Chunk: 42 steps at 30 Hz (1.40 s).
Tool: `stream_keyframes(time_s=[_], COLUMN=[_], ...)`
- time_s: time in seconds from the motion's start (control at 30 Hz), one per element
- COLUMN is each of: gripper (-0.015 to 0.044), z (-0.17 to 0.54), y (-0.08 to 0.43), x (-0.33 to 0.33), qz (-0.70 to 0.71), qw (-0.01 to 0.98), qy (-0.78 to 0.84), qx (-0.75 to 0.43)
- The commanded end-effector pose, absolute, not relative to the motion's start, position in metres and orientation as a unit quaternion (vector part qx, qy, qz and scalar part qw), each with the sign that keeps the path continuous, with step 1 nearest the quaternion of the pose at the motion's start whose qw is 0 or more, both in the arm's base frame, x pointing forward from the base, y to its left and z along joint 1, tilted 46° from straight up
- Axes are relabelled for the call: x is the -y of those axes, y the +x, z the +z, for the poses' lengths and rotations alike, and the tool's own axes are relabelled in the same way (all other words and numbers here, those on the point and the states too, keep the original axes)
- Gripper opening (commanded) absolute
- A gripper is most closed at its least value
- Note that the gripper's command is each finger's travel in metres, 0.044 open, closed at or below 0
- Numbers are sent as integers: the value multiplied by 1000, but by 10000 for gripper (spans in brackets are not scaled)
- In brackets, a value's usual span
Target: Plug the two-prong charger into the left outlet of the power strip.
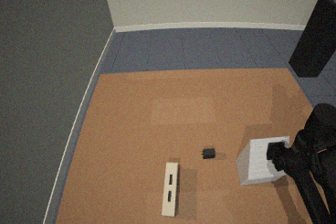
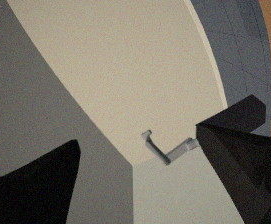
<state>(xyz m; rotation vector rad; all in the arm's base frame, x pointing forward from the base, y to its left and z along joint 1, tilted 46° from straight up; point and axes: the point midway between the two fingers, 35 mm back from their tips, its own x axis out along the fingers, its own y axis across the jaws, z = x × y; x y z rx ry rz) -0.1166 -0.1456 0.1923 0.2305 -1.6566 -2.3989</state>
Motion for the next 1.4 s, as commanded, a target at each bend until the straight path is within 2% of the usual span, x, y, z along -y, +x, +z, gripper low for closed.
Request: stream_keyframes(time_s=[0.0,0.03,0.7,1.37], gripper=[426,440,440,440], z=[192,191,146,88], y=[-116,-115,-67,2], x=[146,148,207,229], qz=[-817,-821,-916,-876], qw=[109,111,223,362], qy=[80,84,223,305], qx=[561,554,248,-93])
